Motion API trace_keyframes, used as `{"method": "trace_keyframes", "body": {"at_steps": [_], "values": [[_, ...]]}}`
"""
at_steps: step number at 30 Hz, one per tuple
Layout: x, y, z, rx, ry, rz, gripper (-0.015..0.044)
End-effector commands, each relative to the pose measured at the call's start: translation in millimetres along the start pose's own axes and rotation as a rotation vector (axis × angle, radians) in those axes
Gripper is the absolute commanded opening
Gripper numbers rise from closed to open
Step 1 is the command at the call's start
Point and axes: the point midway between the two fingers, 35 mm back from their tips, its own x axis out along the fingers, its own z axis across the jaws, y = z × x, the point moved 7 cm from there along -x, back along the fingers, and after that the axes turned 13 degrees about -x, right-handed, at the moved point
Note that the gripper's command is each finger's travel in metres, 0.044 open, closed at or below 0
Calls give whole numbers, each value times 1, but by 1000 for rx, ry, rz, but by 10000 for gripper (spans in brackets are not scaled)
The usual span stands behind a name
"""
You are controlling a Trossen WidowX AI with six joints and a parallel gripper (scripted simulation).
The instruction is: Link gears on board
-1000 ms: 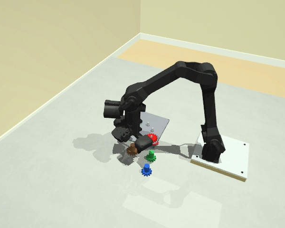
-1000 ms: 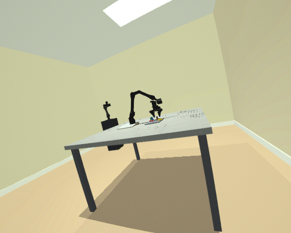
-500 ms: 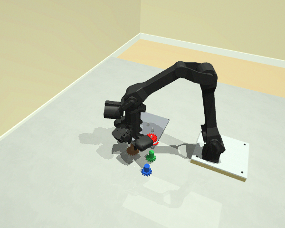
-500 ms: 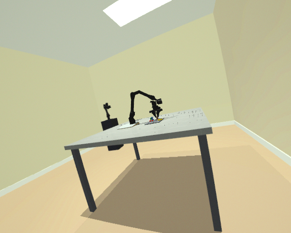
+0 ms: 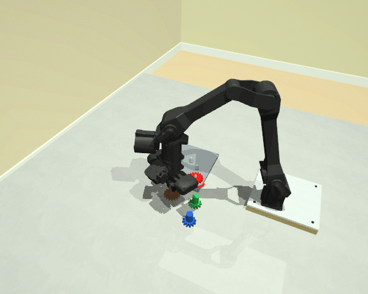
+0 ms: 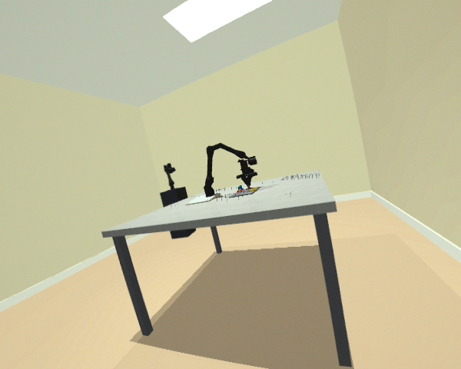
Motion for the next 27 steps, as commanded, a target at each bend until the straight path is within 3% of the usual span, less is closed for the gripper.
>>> {"method": "trace_keyframes", "body": {"at_steps": [1, 27], "values": [[-7, -1, -3, 1, 9, 2, 0], [-57, -9, -12, 1, 10, 1, 0]]}}
